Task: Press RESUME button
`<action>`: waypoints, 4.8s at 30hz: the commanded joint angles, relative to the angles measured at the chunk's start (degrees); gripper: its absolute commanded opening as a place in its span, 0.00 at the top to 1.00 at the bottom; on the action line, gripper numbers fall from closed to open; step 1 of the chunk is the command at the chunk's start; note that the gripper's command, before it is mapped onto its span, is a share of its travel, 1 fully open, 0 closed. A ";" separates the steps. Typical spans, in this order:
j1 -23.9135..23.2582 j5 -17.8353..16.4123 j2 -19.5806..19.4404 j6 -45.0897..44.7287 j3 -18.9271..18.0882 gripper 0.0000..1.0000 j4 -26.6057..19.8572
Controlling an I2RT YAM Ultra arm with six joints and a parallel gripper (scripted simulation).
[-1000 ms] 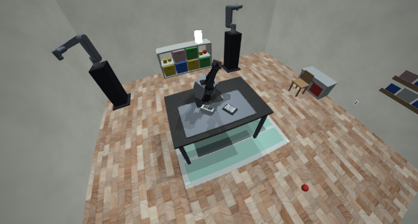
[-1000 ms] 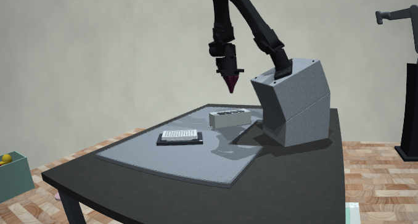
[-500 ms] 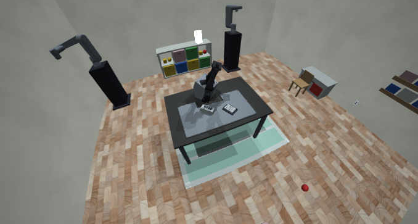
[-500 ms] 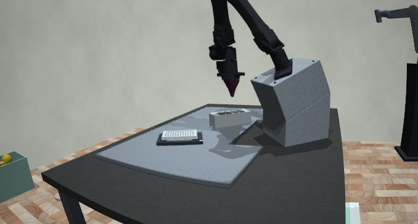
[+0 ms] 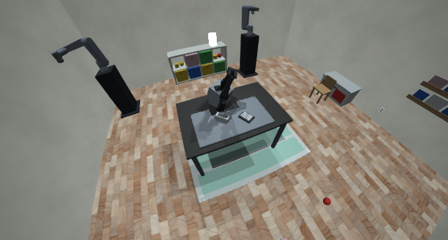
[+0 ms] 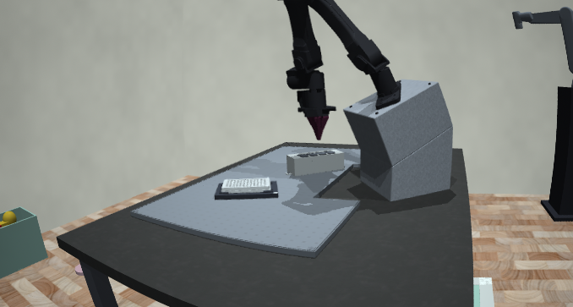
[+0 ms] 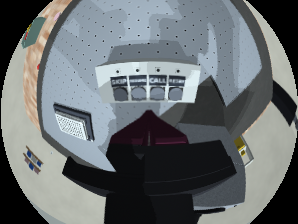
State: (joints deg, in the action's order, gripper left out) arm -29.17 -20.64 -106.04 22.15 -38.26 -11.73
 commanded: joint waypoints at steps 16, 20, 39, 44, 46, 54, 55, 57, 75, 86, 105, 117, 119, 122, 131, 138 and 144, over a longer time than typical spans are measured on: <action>0.75 0.82 -2.73 1.49 -0.40 1.00 5.54; 0.72 0.82 -2.66 1.47 -0.46 1.00 5.53; 0.83 0.48 -2.82 1.32 -0.14 1.00 4.82; 0.83 0.48 -2.82 1.32 -0.14 1.00 4.82; 0.83 0.48 -2.82 1.32 -0.14 1.00 4.82; 0.83 0.48 -2.82 1.32 -0.14 1.00 4.82; 0.83 0.48 -2.82 1.32 -0.14 1.00 4.82; 0.83 0.48 -2.82 1.32 -0.14 1.00 4.82; 0.03 0.68 2.60 0.79 -1.68 1.00 -0.52; -0.63 0.27 9.79 0.10 -3.52 1.00 -9.92; -0.12 0.28 8.75 0.32 -2.61 1.00 -9.52; -0.15 0.40 7.31 0.72 -1.90 1.00 -8.16; 0.69 0.53 6.90 1.02 -1.10 1.00 -7.60; 1.13 0.70 6.01 1.35 -1.68 1.00 -6.39; 1.88 0.95 3.50 2.29 -0.53 1.00 -3.23; 2.56 1.05 1.98 2.85 -1.54 1.00 -1.28; 3.14 1.19 0.25 3.43 -0.42 1.00 0.74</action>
State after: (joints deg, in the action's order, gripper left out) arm -26.50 -20.12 -104.66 24.86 -39.75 -13.37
